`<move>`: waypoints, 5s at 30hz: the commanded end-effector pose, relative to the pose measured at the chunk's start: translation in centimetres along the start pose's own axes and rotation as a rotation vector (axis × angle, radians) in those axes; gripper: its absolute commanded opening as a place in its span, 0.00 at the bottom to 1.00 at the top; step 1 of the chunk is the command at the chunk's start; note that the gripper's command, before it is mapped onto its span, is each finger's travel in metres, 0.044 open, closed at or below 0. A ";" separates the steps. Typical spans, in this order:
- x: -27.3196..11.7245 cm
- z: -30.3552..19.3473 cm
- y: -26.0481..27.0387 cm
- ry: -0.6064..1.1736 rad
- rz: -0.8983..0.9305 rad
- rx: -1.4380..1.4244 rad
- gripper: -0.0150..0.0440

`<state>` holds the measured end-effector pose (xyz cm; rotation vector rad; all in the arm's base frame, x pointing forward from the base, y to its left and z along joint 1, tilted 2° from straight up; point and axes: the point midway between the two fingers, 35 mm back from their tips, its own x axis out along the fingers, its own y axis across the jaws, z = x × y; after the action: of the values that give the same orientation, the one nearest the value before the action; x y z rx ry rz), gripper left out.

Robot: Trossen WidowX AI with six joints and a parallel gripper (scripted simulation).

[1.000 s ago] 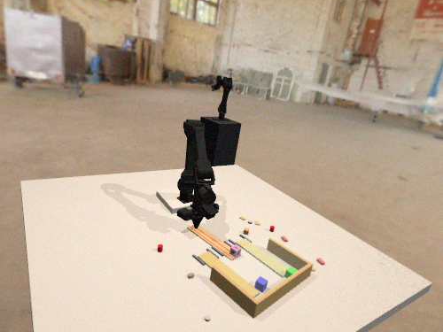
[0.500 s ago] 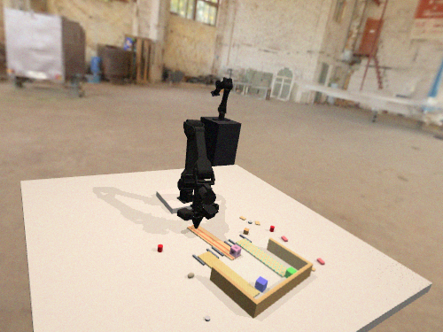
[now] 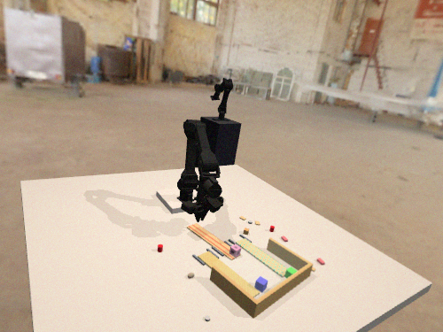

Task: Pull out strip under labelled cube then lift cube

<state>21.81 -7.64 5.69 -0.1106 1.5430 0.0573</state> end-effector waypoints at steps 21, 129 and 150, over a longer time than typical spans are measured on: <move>-1.4 9.8 0.2 -0.003 0.002 -0.003 1.00; -1.2 12.5 2.1 -0.005 0.003 -0.003 0.25; -4.6 8.6 3.0 -0.003 0.004 -0.003 0.25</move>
<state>29.89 -3.58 9.32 -0.1101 1.5495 0.0694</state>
